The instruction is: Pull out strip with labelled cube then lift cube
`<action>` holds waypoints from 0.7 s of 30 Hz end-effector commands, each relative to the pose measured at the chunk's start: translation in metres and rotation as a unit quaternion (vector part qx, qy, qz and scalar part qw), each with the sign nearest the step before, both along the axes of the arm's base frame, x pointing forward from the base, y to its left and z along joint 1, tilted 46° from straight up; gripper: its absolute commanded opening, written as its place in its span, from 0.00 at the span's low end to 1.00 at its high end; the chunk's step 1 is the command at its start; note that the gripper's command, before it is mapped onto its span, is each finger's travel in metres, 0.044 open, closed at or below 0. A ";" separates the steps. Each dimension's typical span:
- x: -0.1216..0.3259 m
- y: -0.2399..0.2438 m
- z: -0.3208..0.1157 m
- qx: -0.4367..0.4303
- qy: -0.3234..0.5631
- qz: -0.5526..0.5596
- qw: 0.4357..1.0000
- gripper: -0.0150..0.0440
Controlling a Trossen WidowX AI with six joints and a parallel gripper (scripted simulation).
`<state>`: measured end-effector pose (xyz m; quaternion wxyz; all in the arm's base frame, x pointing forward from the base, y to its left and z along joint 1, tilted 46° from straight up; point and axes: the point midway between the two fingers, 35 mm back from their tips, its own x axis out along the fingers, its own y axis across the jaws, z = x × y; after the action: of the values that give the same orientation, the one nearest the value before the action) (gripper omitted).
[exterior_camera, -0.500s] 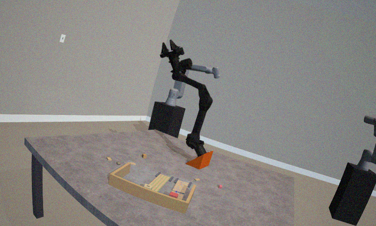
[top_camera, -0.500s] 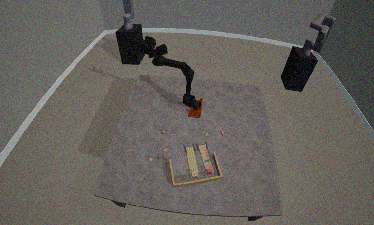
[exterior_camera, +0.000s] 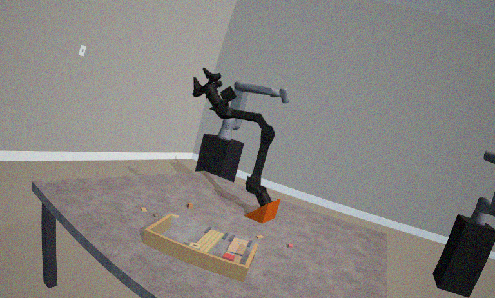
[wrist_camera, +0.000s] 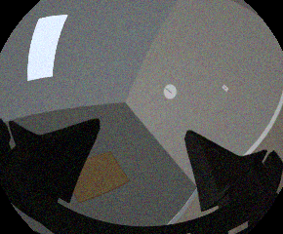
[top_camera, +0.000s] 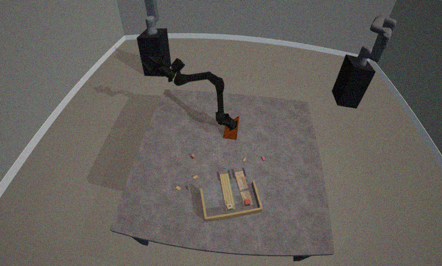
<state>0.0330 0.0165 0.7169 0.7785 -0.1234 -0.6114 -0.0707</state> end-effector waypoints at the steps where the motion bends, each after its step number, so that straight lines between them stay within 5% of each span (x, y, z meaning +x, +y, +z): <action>1: 0.016 -0.058 -0.011 0.079 -0.002 0.025 0.997 0.93; 12: 0.102 -0.153 -0.067 0.259 0.048 0.095 0.960 0.93; 21: 0.193 -0.175 -0.136 0.354 0.154 0.077 0.919 0.93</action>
<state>0.1986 -0.1557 0.6055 0.8441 0.1874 -0.4669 -0.1855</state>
